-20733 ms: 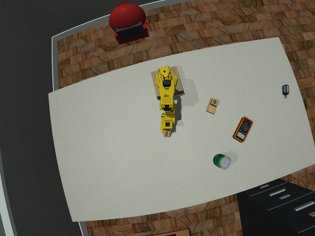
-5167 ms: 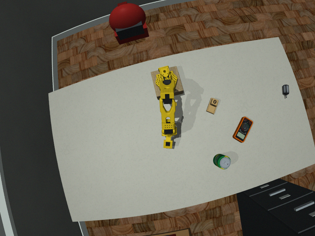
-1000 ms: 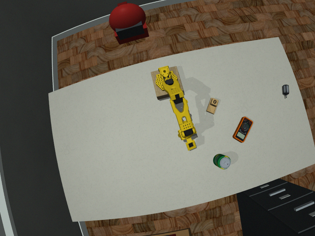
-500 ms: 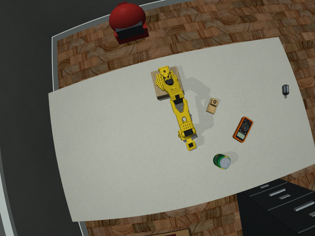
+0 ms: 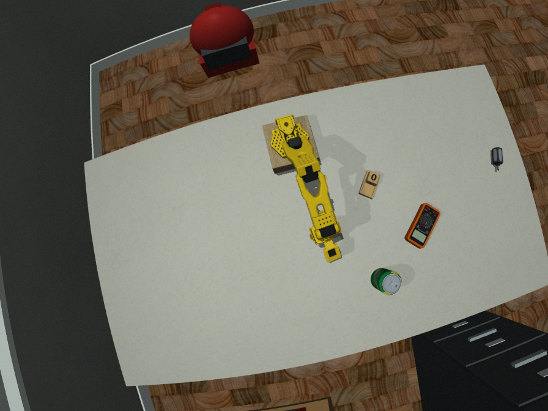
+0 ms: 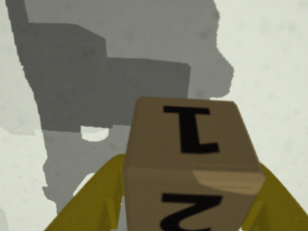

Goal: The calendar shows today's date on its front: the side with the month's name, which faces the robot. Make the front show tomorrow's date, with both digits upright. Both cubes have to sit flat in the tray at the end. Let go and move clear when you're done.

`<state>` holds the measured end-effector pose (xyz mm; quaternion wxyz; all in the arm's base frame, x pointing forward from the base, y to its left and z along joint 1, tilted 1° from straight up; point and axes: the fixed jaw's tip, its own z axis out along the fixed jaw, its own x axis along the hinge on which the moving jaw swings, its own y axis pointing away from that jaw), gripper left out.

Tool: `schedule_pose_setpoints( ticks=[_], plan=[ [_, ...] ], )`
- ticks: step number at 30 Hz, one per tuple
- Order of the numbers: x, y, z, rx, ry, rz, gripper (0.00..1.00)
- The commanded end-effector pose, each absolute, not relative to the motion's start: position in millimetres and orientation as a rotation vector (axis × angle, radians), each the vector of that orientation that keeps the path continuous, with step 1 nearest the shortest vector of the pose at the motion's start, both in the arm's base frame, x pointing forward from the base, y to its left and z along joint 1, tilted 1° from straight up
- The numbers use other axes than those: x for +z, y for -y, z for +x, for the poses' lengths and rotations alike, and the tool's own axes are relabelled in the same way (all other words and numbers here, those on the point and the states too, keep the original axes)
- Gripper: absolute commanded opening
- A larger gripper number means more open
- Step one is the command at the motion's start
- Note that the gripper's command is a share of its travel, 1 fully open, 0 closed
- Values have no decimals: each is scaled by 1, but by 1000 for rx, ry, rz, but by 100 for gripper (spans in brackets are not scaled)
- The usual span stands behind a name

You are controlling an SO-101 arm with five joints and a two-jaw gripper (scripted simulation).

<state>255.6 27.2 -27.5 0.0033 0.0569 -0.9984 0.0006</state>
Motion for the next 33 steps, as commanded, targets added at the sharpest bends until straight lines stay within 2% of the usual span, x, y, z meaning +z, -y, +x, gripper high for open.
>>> schedule_pose_setpoints(
  ticks=[1, 33],
  plan=[
    [-33, -30, 252, 1, 3113, 207, 0],
    [-44, -30, 252, 1, 3113, 207, 0]
  ],
)
